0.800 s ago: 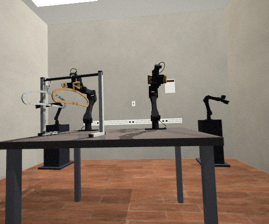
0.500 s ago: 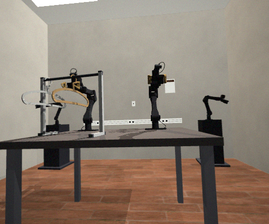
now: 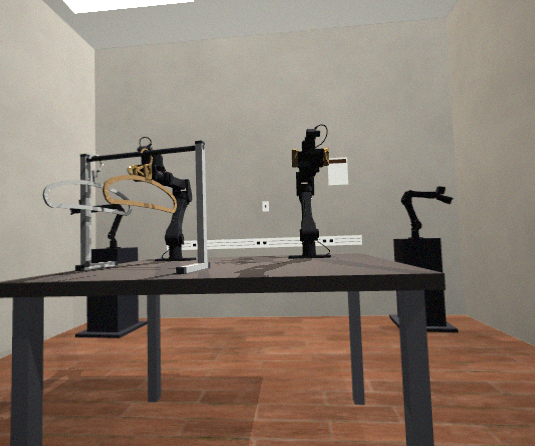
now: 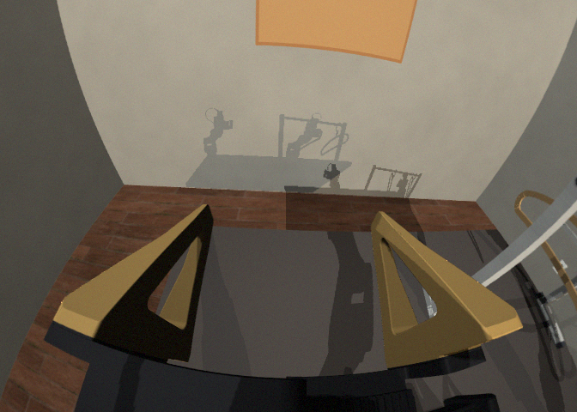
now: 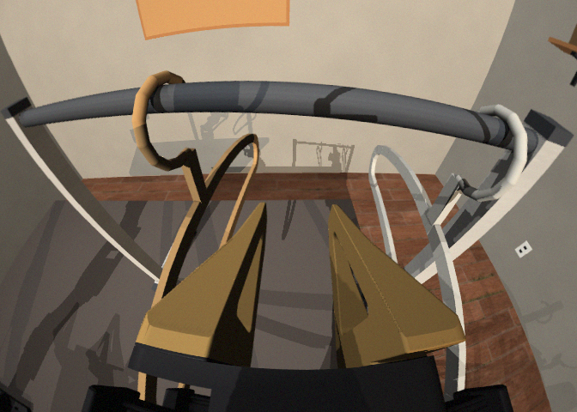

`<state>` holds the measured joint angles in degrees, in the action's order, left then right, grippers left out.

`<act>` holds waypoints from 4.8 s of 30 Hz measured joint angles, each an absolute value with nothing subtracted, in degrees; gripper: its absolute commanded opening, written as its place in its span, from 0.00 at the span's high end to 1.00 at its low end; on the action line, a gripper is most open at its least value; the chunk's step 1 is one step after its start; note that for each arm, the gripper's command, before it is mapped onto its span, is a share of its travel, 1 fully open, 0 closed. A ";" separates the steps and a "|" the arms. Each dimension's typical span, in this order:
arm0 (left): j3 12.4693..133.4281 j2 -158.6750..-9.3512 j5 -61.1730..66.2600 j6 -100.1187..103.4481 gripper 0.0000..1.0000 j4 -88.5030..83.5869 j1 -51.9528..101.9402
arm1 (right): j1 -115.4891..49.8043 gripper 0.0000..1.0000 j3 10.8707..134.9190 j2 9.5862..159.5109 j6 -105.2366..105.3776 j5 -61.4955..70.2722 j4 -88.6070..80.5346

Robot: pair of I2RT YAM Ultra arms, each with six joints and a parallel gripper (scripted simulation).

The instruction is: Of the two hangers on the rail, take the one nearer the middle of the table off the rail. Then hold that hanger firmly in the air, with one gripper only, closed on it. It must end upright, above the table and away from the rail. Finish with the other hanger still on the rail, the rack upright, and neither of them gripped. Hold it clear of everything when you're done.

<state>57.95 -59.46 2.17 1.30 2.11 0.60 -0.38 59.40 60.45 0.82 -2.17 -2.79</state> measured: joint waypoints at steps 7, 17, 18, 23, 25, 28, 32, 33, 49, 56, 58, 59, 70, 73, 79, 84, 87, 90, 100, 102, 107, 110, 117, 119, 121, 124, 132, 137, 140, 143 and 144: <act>48.07 -49.69 8.84 5.30 0.00 12.36 11.46 | -5.91 0.69 65.63 64.71 3.79 -9.54 -11.49; 40.21 -49.69 11.35 6.90 0.00 32.95 30.76 | -12.75 0.69 75.72 69.65 8.01 -20.03 -22.50; 39.64 -50.65 11.68 6.90 0.00 35.29 32.95 | -13.78 0.69 77.01 70.37 8.40 -21.19 -23.75; 38.89 -57.43 13.34 6.83 0.00 45.74 41.04 | -18.28 0.69 82.76 73.58 10.48 -26.26 -29.28; 38.89 -60.03 13.89 6.85 0.00 49.30 42.78 | -19.49 0.69 84.49 74.59 10.96 -27.40 -30.92; 38.89 -62.57 14.61 6.90 0.00 52.66 44.10 | -21.19 0.69 85.62 75.46 11.42 -28.34 -32.38; 39.18 -65.28 15.16 6.92 0.00 56.88 45.39 | -23.83 0.69 86.65 76.66 11.86 -29.54 -34.09; 39.38 -65.89 15.20 6.90 0.00 57.43 45.78 | -24.64 0.69 86.80 76.97 11.90 -29.67 -34.35; 39.75 -67.00 15.25 6.94 0.00 59.20 46.44 | -25.89 0.69 87.68 78.00 12.29 -29.74 -35.29; 39.75 -67.00 15.25 6.94 0.00 59.24 46.44 | -23.66 0.69 90.45 80.07 11.64 -28.88 -35.33; 39.75 -67.00 15.25 6.94 0.00 59.24 46.44 | -23.11 0.69 90.63 80.58 11.49 -28.62 -35.18; 39.75 -67.00 15.25 6.94 0.00 59.24 46.44 | -22.94 0.69 90.67 80.82 11.40 -28.47 -35.11; 39.75 -67.00 15.25 6.94 0.00 59.24 46.44 | -22.06 0.69 90.67 82.54 10.72 -27.09 -33.85; 39.75 -67.00 15.25 6.94 0.00 59.24 46.44 | -21.61 0.69 90.65 83.18 10.55 -26.74 -33.30; 39.75 -67.00 15.25 6.94 0.00 59.24 46.44 | -20.88 0.74 90.65 84.36 10.28 -26.09 -32.42; 39.75 -67.00 15.25 6.94 0.00 59.24 46.44 | -20.49 0.79 90.94 85.10 10.07 -25.61 -31.77; 39.75 -67.00 15.25 6.94 0.00 59.24 46.44 | -20.12 0.79 91.44 85.73 9.91 -25.28 -31.14; 39.75 -67.00 15.25 6.94 0.00 59.24 46.44 | -19.73 0.79 91.74 86.37 9.76 -24.97 -30.57; 39.75 -67.00 15.25 6.94 0.00 59.24 46.44 | -19.20 0.94 91.88 87.02 9.87 -24.40 -29.87; 39.75 -67.00 15.25 6.94 0.00 59.24 46.44 | -19.22 0.97 91.88 87.02 9.87 -24.43 -29.85; 39.75 -67.00 15.25 6.94 0.00 59.24 46.44 | -19.22 1.00 91.90 87.02 9.85 -24.43 -29.91; 39.75 -67.00 15.25 6.94 0.00 59.24 46.44 | -19.22 1.00 93.45 87.57 9.72 -24.40 -31.57; 39.75 -67.00 15.25 6.94 0.00 59.27 46.44 | -19.22 1.00 101.36 89.97 9.67 -24.40 -36.45; 39.75 -67.00 15.25 6.94 0.00 59.27 46.44 | -19.25 1.00 103.57 90.43 9.89 -24.21 -38.19; 39.75 -67.00 15.25 6.94 0.00 59.27 46.44 | -19.40 1.00 104.25 90.45 9.69 -24.16 -39.18; 39.75 -67.00 15.25 6.94 0.00 59.27 46.44 | -19.38 1.00 104.42 90.48 9.69 -24.18 -39.79; 39.75 -67.00 15.25 6.94 0.00 59.27 46.44 | -19.38 1.00 104.40 90.45 9.65 -24.16 -41.54; 39.75 -67.00 15.25 6.94 0.00 59.27 46.44 | -20.32 1.00 104.38 88.60 9.76 -23.75 -43.70; 39.75 -67.00 15.25 6.94 0.00 59.27 46.44 | -21.39 1.00 104.27 85.97 10.02 -23.79 -44.86; 39.75 -67.00 15.25 6.94 0.00 59.27 46.44 | -23.00 1.00 103.13 82.50 10.52 -24.36 -45.87; 39.75 -67.00 15.25 6.94 0.00 59.27 46.44 | -23.68 1.00 102.61 81.36 10.74 -24.73 -46.30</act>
